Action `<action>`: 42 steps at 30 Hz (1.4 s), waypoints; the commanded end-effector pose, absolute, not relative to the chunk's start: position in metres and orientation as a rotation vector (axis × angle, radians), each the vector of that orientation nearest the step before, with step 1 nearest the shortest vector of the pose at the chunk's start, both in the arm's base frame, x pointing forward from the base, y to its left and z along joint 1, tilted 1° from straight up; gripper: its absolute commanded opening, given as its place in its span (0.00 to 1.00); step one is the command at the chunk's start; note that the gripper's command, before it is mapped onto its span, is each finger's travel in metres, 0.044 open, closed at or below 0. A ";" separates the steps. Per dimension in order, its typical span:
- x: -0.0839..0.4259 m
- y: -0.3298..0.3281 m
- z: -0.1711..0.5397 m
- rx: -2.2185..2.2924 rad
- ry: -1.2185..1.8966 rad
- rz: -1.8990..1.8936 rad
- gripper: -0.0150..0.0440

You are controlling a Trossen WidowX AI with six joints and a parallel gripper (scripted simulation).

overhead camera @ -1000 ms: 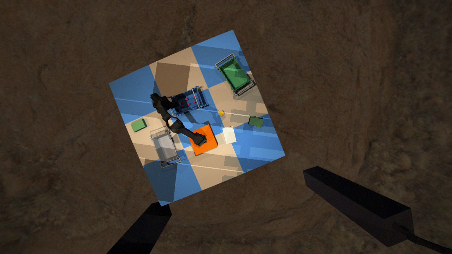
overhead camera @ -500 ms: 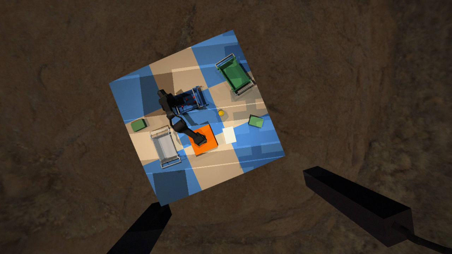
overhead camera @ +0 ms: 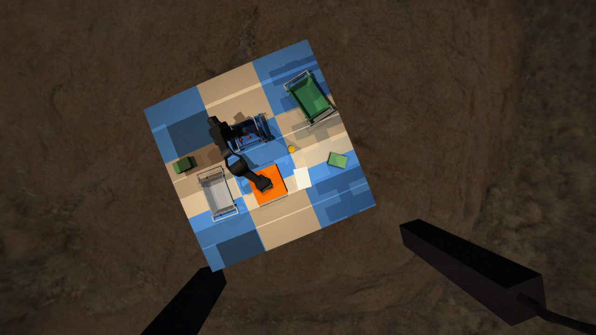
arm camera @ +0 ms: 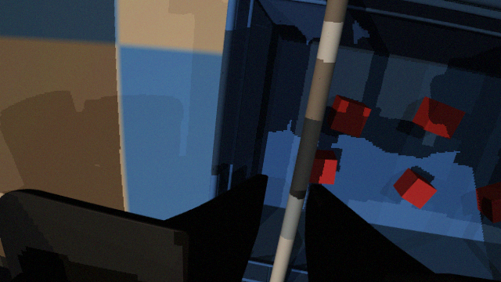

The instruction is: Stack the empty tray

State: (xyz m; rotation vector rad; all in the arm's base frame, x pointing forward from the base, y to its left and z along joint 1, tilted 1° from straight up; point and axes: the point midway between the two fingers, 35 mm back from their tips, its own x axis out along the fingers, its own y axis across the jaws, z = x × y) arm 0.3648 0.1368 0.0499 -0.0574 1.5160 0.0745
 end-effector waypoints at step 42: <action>0.365 0.137 0.051 -0.057 1.515 0.075 0.25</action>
